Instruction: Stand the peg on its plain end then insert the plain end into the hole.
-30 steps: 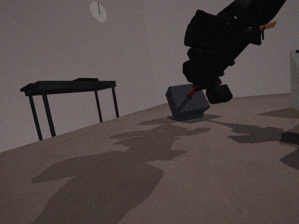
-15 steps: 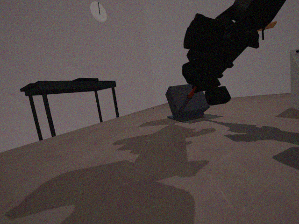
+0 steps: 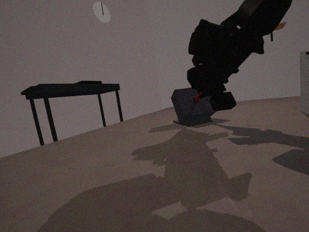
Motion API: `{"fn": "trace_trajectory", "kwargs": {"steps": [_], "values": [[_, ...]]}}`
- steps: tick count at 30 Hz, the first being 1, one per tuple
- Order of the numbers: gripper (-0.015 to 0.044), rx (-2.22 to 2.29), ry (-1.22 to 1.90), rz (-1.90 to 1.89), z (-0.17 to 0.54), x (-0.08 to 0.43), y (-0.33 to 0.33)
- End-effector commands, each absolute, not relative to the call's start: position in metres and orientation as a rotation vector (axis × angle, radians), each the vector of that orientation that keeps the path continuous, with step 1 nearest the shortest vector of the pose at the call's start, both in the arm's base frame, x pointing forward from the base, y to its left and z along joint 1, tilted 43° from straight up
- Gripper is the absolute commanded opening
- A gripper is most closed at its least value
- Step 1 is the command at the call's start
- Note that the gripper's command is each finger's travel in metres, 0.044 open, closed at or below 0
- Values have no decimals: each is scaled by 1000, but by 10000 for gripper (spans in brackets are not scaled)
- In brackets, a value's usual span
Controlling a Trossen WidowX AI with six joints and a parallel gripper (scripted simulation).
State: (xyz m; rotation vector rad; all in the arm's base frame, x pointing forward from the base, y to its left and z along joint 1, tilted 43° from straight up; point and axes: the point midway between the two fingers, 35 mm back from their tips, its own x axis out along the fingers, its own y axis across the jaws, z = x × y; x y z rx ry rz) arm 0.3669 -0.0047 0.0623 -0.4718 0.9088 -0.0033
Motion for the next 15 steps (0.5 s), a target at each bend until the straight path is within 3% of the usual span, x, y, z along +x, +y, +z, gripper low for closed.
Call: {"fn": "trace_trajectory", "kwargs": {"steps": [1,15], "values": [[0,-476,911,3,59,369,-5],[0,-476,911,3,52,375,-6]]}}
